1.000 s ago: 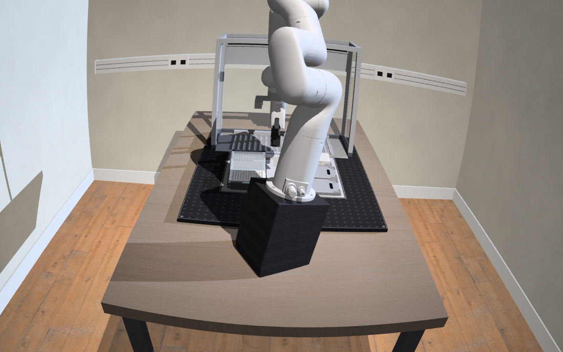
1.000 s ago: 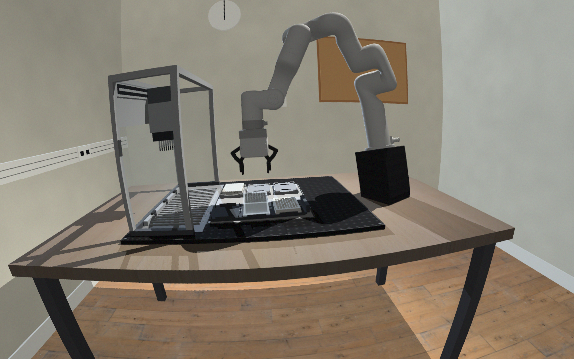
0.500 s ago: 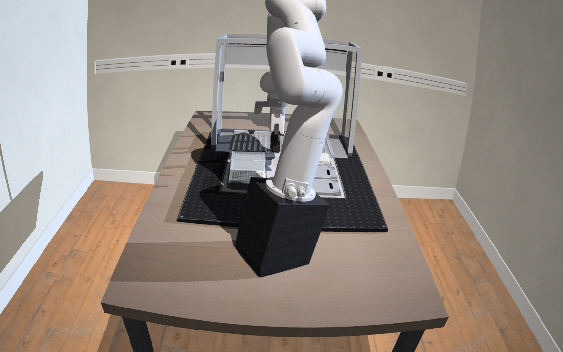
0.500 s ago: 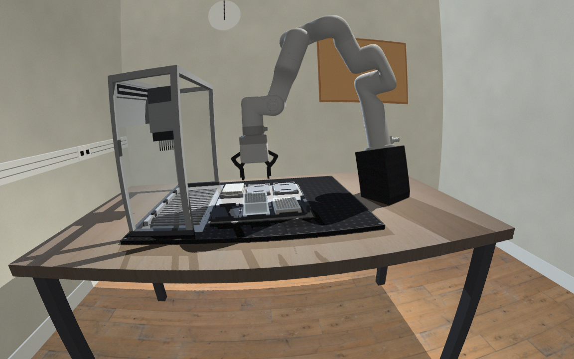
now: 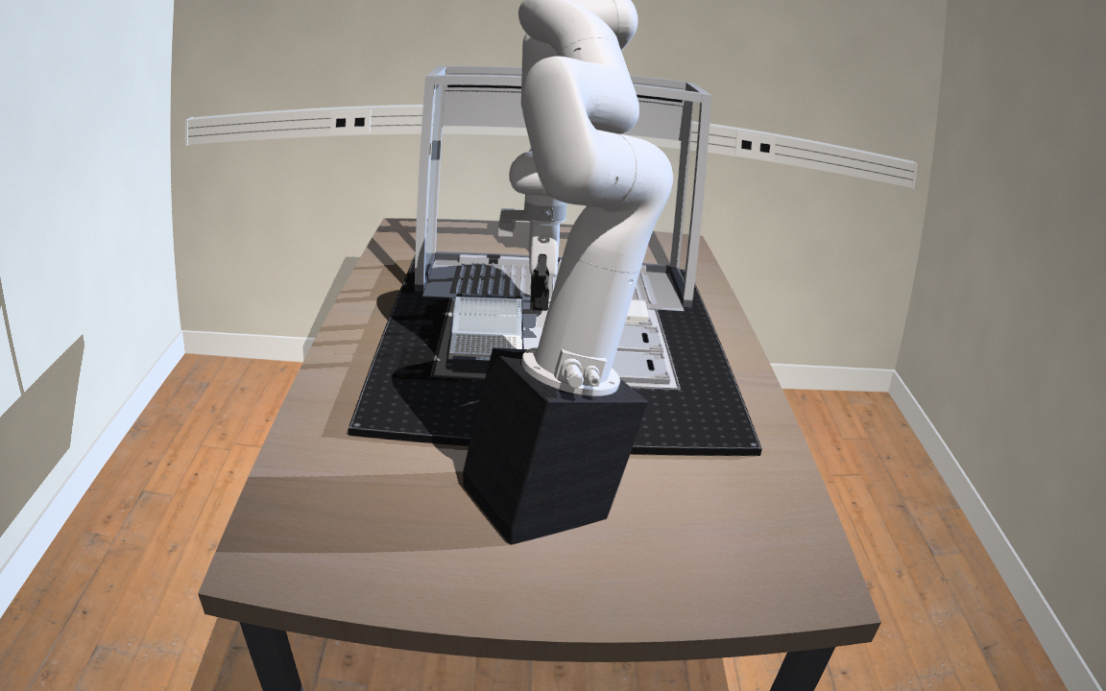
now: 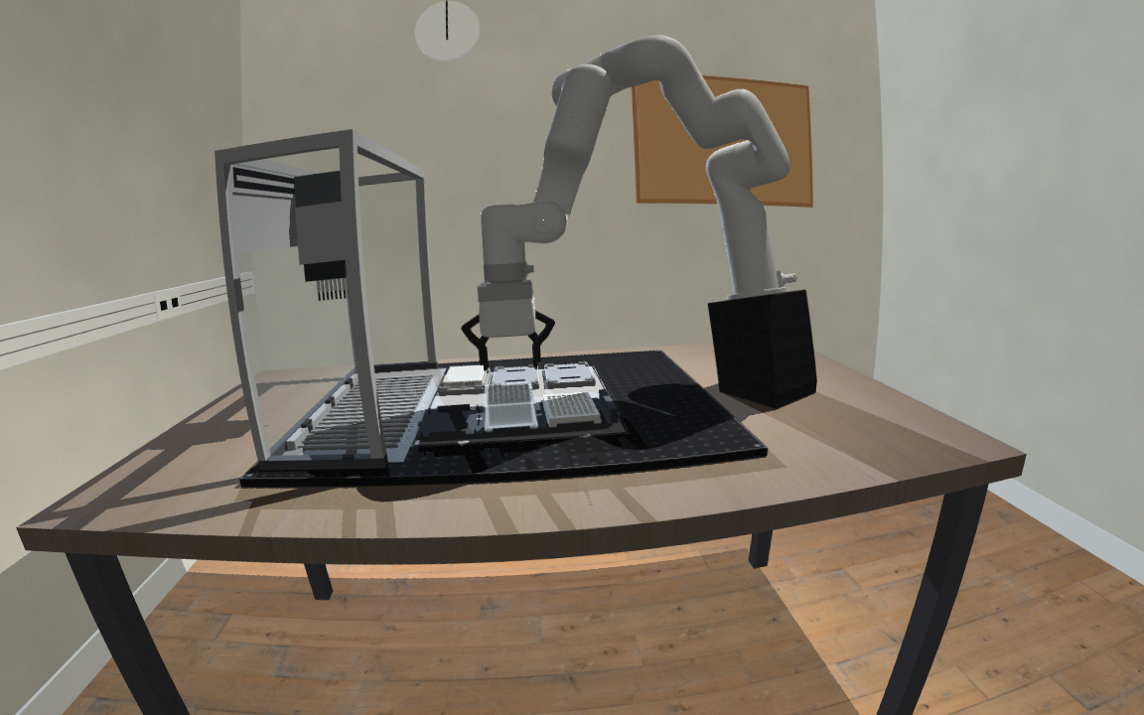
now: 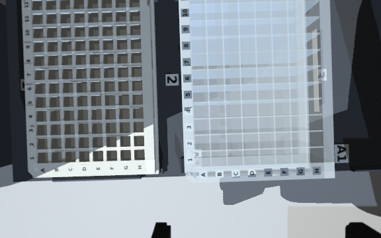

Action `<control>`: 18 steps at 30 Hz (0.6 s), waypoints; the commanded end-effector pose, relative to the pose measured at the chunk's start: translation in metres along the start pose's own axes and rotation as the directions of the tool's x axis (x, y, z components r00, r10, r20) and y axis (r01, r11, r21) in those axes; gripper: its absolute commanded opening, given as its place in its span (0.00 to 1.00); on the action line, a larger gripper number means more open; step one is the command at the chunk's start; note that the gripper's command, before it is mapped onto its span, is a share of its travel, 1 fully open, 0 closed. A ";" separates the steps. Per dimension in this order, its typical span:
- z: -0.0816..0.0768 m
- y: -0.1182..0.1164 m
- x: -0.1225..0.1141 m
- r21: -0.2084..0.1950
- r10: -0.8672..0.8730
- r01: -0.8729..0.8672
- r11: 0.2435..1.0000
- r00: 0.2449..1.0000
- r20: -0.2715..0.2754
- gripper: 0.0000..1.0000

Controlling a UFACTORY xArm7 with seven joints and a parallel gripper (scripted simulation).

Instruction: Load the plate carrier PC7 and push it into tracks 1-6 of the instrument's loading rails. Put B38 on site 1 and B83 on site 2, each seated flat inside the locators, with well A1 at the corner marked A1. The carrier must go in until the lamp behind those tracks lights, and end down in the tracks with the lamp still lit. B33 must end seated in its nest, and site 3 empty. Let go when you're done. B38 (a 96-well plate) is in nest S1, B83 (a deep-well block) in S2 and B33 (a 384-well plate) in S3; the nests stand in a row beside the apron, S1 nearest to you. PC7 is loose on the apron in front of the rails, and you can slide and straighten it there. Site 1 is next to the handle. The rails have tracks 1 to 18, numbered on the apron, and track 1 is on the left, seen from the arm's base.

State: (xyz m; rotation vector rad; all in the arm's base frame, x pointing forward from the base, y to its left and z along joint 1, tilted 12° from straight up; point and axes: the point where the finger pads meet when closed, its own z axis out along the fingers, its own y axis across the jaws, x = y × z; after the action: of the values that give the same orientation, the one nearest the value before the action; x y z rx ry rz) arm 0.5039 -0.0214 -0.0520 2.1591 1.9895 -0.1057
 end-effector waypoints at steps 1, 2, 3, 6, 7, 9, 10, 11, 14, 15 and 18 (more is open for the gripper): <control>0.008 0.002 0.000 -0.003 0.000 0.000 1.000 1.000 -0.001 1.00; 0.010 0.002 0.000 -0.003 0.000 0.000 1.000 1.000 -0.001 1.00; 0.011 0.002 0.000 -0.003 0.000 0.000 1.000 1.000 -0.001 1.00; 0.016 0.002 0.000 -0.003 0.000 0.000 1.000 1.000 -0.001 1.00; 0.018 0.002 0.000 -0.003 0.000 0.000 1.000 1.000 -0.001 1.00; 0.018 0.002 0.000 -0.003 0.000 0.000 1.000 1.000 -0.001 1.00; 0.020 0.002 0.000 -0.003 0.000 0.000 1.000 1.000 -0.001 1.00; 0.022 0.002 0.000 -0.003 0.000 0.000 1.000 1.000 -0.001 1.00; 0.027 0.002 0.000 -0.003 0.000 0.000 1.000 1.000 -0.001 1.00; 0.028 0.002 0.000 -0.003 0.000 0.000 1.000 1.000 -0.001 1.00; 0.033 0.002 0.000 -0.003 0.000 0.000 1.000 1.000 -0.001 1.00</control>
State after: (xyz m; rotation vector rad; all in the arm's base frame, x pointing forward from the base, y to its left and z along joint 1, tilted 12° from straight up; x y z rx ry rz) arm 0.5062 -0.0267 -0.0780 2.1592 1.9896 -0.1057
